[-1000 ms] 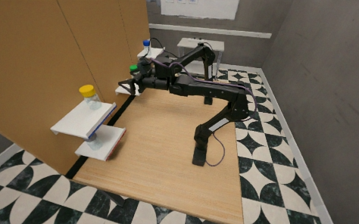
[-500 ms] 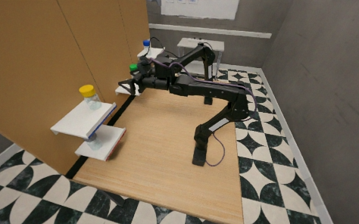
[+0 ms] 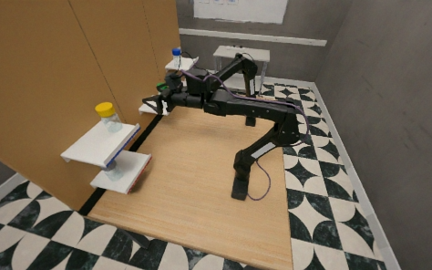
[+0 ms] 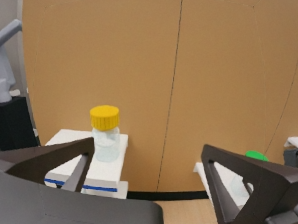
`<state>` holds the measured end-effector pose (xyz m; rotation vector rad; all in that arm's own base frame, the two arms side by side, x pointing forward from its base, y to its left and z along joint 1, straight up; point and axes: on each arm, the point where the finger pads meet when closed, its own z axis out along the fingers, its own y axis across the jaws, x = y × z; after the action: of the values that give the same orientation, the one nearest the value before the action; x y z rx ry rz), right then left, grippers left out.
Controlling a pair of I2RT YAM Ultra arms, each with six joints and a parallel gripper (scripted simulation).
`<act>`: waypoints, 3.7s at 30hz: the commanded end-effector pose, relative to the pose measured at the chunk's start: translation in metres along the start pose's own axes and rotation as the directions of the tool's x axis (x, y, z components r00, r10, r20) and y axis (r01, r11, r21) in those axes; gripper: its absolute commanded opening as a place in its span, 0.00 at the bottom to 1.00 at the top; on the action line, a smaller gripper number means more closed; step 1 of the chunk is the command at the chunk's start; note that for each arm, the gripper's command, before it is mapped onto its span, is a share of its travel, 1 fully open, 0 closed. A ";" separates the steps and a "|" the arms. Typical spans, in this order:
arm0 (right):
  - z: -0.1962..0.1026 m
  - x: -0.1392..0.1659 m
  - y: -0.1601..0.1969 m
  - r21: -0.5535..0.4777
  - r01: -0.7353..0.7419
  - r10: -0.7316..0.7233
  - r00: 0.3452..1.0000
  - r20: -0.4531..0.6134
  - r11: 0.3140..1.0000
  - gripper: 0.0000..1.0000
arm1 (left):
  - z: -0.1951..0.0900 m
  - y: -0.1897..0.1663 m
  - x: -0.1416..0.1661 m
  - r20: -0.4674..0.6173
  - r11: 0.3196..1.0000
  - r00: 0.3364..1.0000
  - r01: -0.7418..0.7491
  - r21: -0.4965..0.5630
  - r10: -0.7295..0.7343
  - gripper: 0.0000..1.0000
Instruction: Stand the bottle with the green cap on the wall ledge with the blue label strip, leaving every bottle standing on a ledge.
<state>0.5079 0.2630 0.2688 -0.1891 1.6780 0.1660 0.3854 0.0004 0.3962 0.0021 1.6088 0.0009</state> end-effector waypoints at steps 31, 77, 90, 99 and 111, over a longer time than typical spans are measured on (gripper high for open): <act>-0.011 -0.014 -0.001 -0.013 -0.034 0.035 0.994 0.099 0.999 0.89 | -0.008 0.001 -0.017 0.054 1.000 0.999 0.006 -0.001 -0.006 1.00; -0.163 -0.068 -0.133 0.073 0.002 -0.006 0.999 0.054 0.997 0.89 | -0.008 0.001 -0.017 0.054 1.000 0.999 0.006 -0.001 -0.006 1.00; -0.197 -0.120 -0.216 0.189 -0.016 -0.007 0.993 0.121 0.982 0.89 | -0.008 0.001 -0.017 0.054 1.000 0.999 0.006 -0.001 -0.006 1.00; -0.201 -0.117 -0.224 0.217 -0.018 -0.002 0.996 0.089 0.976 0.89 | -0.007 0.002 -0.013 0.044 1.000 0.999 -0.004 -0.021 0.005 1.00; -0.259 -0.104 -0.127 -0.026 0.045 -0.049 0.974 -0.223 0.999 0.89 | 0.006 -0.080 0.054 -0.141 0.999 0.989 -0.038 0.019 0.040 1.00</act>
<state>0.3443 0.0676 0.3939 -0.1839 1.7651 0.1128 0.3842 -0.0592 0.3710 0.0634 1.6712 -0.0188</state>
